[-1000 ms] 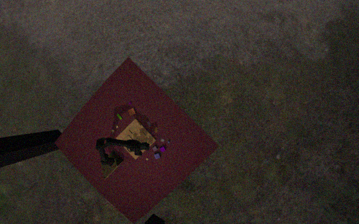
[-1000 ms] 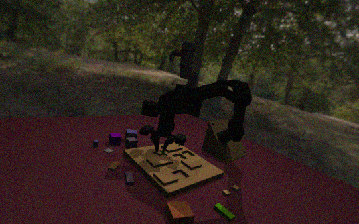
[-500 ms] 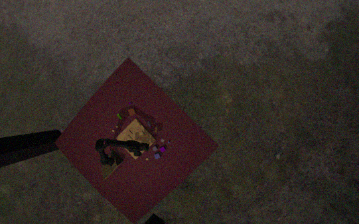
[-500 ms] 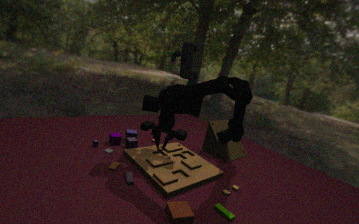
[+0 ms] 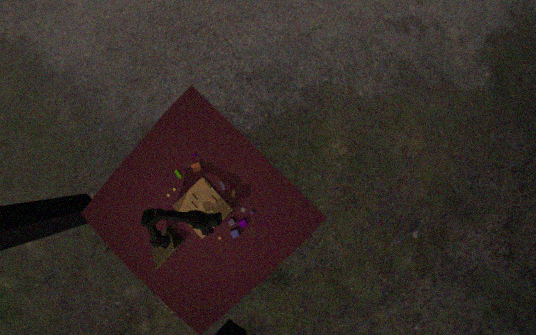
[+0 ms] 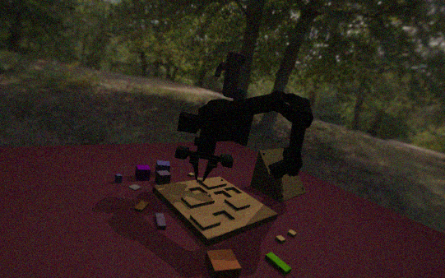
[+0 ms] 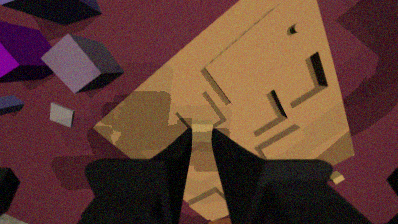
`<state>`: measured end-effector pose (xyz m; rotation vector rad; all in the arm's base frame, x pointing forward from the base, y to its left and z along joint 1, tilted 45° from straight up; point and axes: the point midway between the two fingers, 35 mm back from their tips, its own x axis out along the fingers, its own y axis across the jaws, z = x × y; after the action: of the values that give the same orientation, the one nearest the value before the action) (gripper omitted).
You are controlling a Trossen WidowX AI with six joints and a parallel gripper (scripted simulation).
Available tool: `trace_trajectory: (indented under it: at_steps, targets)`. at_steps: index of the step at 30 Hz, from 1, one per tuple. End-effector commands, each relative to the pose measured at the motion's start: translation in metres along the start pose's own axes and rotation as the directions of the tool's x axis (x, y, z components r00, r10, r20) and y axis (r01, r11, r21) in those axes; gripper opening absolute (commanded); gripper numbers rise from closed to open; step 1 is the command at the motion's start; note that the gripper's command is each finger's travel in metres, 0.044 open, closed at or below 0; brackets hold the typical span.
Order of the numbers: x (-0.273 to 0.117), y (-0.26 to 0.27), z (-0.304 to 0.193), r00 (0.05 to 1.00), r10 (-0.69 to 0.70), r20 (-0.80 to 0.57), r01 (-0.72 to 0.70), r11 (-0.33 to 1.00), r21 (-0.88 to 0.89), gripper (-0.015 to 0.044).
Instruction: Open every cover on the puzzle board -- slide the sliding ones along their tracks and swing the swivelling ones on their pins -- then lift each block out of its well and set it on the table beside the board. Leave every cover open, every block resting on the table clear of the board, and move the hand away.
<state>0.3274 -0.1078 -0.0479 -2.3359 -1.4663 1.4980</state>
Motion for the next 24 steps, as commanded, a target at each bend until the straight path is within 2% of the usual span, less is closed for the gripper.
trace_trajectory:
  at_steps: [1, 6, 10, 13, 18, 22, 24]
  targets:
    - [-0.006, 0.001, 0.0, 1.0, 0.004, 0.003, -0.003, 0.964, -0.267, 0.008]
    - [-0.014, 0.001, 0.0, 1.0, 0.005, 0.003, -0.001, 0.734, -0.679, 0.008]
    - [-0.02, 0.001, 0.0, 1.0, 0.005, 0.004, 0.001, 0.428, -0.904, 0.008]
    - [-0.025, 0.001, 0.0, 1.0, 0.005, 0.004, 0.003, 0.156, -0.988, 0.008]
    - [-0.033, 0.001, 0.0, 1.0, 0.005, 0.004, 0.005, -0.315, -0.949, 0.008]
    - [-0.039, 0.001, 0.0, 1.0, 0.005, 0.004, 0.006, -0.645, -0.764, 0.008]
    - [-0.042, 0.001, 0.0, 1.0, 0.005, 0.004, 0.006, -0.759, -0.65, 0.008]
